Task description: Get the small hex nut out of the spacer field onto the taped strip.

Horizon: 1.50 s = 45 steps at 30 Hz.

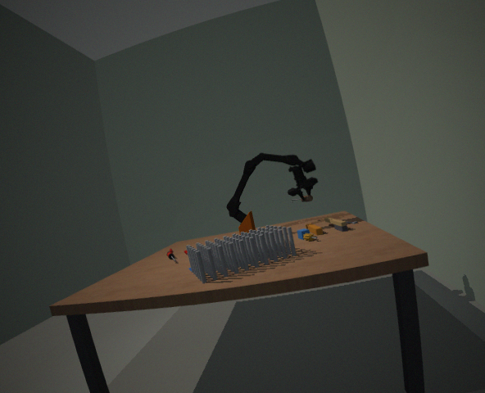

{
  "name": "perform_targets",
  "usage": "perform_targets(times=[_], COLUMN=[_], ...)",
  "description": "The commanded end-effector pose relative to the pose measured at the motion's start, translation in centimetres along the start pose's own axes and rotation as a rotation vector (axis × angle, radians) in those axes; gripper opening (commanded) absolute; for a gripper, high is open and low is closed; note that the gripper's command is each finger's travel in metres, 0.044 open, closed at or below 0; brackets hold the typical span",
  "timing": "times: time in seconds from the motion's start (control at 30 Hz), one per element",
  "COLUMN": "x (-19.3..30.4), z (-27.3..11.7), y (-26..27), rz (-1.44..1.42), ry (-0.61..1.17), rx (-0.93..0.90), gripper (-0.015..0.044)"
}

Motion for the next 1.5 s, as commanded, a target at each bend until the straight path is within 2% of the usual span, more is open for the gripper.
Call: perform_targets(times=[0.0, 1.47], x=[-0.1, -1.7], z=[0.6, 5.3], y=[0.0, -0.6], rz=[-0.003, -0.004], ry=[0.006, 0.007], rx=[0.0, -0.001], gripper=[0.0, 0.0])
Point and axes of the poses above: the point midway between the two fingers, 35 mm back from their tips, its own z axis out along the fingers, its own y axis across the jaws, x = y × z, the point moved 1 cm from there along -z, back along the fingers, and after that the axes turned 14 degrees about z, right-handed, at the moved point
